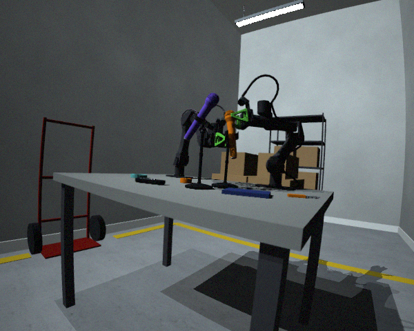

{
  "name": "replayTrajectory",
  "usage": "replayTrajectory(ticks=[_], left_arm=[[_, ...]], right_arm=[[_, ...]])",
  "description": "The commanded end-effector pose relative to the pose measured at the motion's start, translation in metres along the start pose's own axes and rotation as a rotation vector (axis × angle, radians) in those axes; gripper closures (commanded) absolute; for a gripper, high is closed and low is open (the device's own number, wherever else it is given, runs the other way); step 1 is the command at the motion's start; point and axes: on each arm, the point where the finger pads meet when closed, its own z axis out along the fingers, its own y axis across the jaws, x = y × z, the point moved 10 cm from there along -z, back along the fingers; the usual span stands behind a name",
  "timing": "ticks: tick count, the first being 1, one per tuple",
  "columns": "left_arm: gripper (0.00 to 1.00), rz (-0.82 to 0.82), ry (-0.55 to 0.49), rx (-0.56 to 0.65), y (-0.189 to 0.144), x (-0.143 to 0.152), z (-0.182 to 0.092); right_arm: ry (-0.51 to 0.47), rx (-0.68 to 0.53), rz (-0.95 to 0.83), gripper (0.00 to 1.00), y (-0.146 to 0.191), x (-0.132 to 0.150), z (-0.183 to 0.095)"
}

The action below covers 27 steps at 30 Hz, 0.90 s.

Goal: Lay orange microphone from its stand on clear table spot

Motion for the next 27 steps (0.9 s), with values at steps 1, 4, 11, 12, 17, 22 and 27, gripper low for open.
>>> replayTrajectory(ticks=[1, 4, 11, 12, 17, 22, 27], left_arm=[[1.0, 0.04, -0.149, 0.019, 0.001, -0.042, -0.005], [1.0, 0.038, -0.146, 0.021, 0.001, -0.041, -0.003], [1.0, 0.04, -0.152, 0.022, 0.001, -0.043, -0.003], [1.0, 0.041, -0.154, 0.022, 0.001, -0.044, -0.003], [1.0, 0.042, -0.158, 0.019, 0.001, -0.047, -0.004], [1.0, 0.042, -0.156, 0.02, 0.001, -0.048, -0.004], [1.0, 0.04, -0.14, 0.006, 0.002, -0.051, -0.003]], right_arm=[[-0.024, 0.004, 0.018, 0.9, -0.002, -0.011, 0.007], [-0.024, 0.004, 0.018, 0.9, -0.002, -0.011, 0.007], [-0.024, 0.004, 0.018, 0.9, -0.002, -0.011, 0.007], [-0.024, 0.004, 0.018, 0.9, -0.002, -0.011, 0.007], [-0.024, 0.004, 0.018, 0.9, -0.002, -0.011, 0.007], [-0.024, 0.004, 0.018, 0.9, -0.002, -0.011, 0.007], [-0.024, 0.004, 0.018, 0.9, -0.002, -0.011, 0.007]])
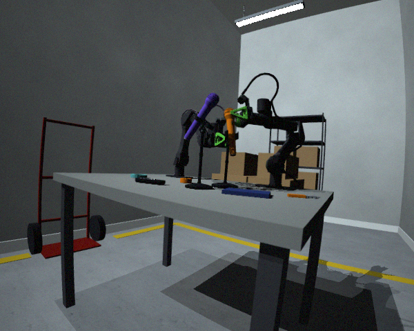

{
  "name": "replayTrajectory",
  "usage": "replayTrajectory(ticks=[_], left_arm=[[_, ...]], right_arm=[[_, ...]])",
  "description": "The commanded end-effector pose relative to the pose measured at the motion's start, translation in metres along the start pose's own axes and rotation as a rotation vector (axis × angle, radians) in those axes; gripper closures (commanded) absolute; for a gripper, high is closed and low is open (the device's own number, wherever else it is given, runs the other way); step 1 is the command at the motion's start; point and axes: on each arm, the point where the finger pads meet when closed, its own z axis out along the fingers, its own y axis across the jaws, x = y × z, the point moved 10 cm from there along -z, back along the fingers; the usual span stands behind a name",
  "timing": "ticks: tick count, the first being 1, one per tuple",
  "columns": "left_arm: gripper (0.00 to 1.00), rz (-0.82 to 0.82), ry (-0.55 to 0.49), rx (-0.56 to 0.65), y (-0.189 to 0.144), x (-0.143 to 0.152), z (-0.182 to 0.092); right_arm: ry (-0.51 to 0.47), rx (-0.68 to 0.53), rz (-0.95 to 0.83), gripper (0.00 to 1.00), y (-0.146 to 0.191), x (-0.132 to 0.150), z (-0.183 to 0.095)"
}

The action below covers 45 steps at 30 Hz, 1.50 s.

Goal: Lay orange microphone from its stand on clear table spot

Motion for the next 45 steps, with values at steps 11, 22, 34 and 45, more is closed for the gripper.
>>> replayTrajectory(ticks=[11, 22, 34, 45], left_arm=[[1.0, 0.039, -0.129, -0.008, 0.003, -0.049, -0.003], [1.0, 0.04, -0.135, -0.008, 0.002, -0.064, -0.005], [1.0, 0.036, -0.137, -0.012, 0.002, -0.077, -0.006], [1.0, 0.036, -0.131, -0.015, 0.002, -0.088, -0.006]], right_arm=[[-0.024, 0.0, 0.018, 0.9, -0.001, -0.011, 0.007], [-0.024, 0.0, 0.018, 0.9, -0.001, -0.011, 0.007], [-0.024, 0.0, 0.018, 0.9, -0.001, -0.011, 0.007], [-0.024, 0.0, 0.018, 0.9, -0.001, -0.011, 0.007]])
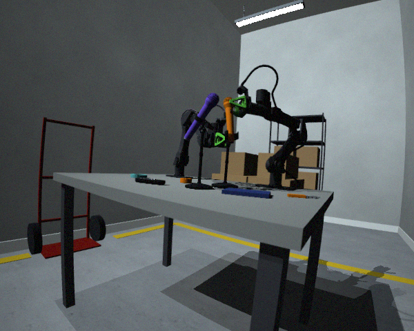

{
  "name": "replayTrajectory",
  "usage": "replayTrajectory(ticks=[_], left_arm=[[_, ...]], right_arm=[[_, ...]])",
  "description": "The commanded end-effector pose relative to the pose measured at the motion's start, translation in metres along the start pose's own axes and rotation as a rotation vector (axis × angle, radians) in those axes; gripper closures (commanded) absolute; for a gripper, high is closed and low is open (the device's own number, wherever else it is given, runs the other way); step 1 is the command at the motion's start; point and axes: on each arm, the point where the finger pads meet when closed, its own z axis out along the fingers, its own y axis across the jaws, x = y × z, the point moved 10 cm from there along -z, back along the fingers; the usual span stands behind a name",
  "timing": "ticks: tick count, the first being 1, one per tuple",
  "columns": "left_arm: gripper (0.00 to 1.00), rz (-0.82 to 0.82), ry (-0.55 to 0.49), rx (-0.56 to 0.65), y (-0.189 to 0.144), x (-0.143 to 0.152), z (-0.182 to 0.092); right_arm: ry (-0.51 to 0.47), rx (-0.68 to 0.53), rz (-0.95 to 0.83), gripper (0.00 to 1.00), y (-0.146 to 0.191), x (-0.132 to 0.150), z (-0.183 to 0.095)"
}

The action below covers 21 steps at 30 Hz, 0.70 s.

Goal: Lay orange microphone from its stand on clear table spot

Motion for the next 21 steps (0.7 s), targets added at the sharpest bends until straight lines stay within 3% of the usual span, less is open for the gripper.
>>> replayTrajectory(ticks=[1, 21], left_arm=[[1.0, 0.025, -0.104, -0.018, 0.004, -0.035, -0.006], [1.0, 0.023, -0.107, -0.024, 0.004, -0.059, -0.007]], right_arm=[[-0.024, 0.0, 0.018, 0.9, -0.001, -0.011, 0.007], [-0.024, 0.0, 0.018, 0.9, -0.001, -0.011, 0.007]])
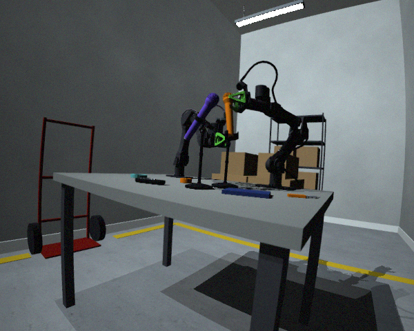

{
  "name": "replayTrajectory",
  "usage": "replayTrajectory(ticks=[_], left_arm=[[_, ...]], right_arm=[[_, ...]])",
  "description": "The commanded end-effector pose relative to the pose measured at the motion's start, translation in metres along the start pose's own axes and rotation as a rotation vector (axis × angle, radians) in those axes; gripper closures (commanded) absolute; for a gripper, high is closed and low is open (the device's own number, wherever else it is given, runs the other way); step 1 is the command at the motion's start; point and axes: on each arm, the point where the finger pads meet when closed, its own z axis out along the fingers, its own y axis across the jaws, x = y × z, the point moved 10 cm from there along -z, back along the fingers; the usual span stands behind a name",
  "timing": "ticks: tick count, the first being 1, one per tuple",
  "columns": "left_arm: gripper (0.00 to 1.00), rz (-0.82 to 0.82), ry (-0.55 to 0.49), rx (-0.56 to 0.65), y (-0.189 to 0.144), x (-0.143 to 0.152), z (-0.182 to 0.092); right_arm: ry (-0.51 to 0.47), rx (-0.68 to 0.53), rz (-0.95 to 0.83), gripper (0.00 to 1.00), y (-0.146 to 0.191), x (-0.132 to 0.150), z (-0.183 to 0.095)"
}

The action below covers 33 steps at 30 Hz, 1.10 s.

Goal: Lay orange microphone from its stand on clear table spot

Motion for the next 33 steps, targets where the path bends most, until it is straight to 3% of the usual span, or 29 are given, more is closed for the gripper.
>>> replayTrajectory(ticks=[1, 33], left_arm=[[1.0, 0.022, -0.109, -0.023, 0.005, -0.035, -0.007], [1.0, 0.022, -0.107, -0.035, 0.005, -0.073, -0.01]], right_arm=[[-0.024, 0.0, 0.018, 0.9, -0.001, -0.011, 0.007], [-0.024, 0.0, 0.018, 0.9, -0.001, -0.011, 0.007]])
